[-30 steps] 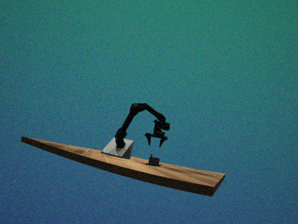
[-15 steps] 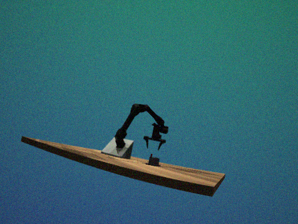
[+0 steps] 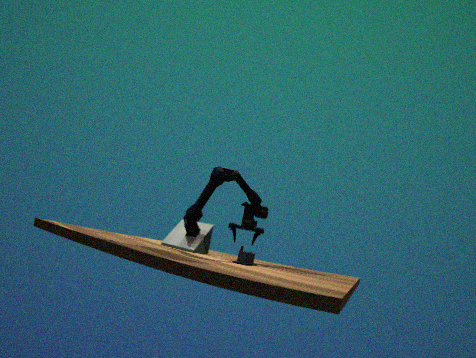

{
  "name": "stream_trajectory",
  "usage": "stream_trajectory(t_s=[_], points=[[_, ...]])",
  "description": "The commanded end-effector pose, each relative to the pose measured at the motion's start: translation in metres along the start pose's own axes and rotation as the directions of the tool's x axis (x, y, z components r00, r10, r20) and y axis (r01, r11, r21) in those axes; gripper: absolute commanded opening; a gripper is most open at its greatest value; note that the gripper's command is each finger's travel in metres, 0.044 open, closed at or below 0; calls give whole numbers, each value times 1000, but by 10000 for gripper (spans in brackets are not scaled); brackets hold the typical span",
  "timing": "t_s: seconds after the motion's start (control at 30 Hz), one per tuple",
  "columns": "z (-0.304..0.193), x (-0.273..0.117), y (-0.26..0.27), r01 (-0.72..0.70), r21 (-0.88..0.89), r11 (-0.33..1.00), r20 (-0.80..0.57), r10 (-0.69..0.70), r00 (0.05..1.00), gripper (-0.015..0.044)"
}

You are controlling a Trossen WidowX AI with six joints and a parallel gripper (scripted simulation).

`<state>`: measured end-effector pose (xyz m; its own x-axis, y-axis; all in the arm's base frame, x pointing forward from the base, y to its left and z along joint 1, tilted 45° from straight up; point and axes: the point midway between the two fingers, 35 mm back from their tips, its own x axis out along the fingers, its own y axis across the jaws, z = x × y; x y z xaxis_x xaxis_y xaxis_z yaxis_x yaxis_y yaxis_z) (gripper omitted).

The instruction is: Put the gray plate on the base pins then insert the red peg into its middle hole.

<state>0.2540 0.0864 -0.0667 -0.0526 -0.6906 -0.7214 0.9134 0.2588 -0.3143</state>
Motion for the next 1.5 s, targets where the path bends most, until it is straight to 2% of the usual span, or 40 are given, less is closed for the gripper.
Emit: stream_trajectory(t_s=[0.0,0.9,1.43,1.47], points=[[0,8,-1,3,-7,1000,8,-3,1000,440],[1,49,-3,4,-7,1000,10,-4,1000,440],[1,49,-3,4,-7,1000,10,-4,1000,20],[1,49,-3,4,-7,1000,10,-4,1000,13]])
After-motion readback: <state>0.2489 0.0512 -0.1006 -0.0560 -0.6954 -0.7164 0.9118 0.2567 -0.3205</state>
